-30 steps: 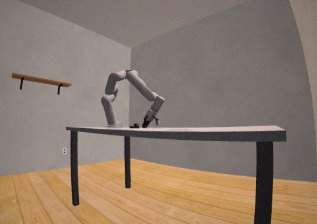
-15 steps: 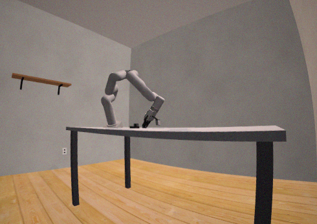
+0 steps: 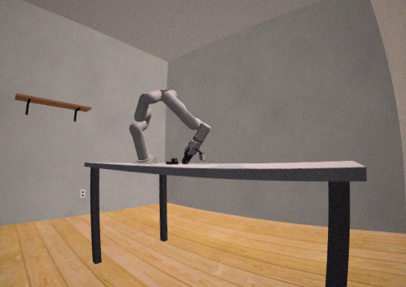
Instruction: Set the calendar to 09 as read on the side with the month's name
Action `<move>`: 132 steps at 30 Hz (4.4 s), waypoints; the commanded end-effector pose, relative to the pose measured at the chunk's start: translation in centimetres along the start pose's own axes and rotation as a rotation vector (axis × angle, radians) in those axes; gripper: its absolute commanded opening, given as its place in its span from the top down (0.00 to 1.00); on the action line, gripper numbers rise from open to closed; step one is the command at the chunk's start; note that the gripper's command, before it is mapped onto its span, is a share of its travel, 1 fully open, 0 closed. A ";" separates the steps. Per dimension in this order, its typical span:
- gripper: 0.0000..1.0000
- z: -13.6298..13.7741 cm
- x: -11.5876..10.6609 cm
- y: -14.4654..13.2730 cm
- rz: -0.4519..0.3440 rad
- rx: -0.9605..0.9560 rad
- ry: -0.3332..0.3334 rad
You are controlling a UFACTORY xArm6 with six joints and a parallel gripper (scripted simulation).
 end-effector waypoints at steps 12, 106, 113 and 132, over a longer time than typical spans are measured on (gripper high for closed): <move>0.73 0.0 -0.2 0.0 0.003 0.000 0.002; 0.31 1.2 -5.7 -4.8 0.103 0.007 0.019; 0.31 1.7 -5.3 -7.2 0.301 0.000 0.071; 0.31 2.5 -3.6 -10.6 0.599 0.001 0.139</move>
Point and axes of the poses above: the point where the finger pads meet when closed, its own x axis out along the fingers, its own z axis across the jaws, y = z × x, the point moved 10 cm from there along -x, back along the fingers, and after that the axes turned 13 degrees about x, right-handed, at the moved point
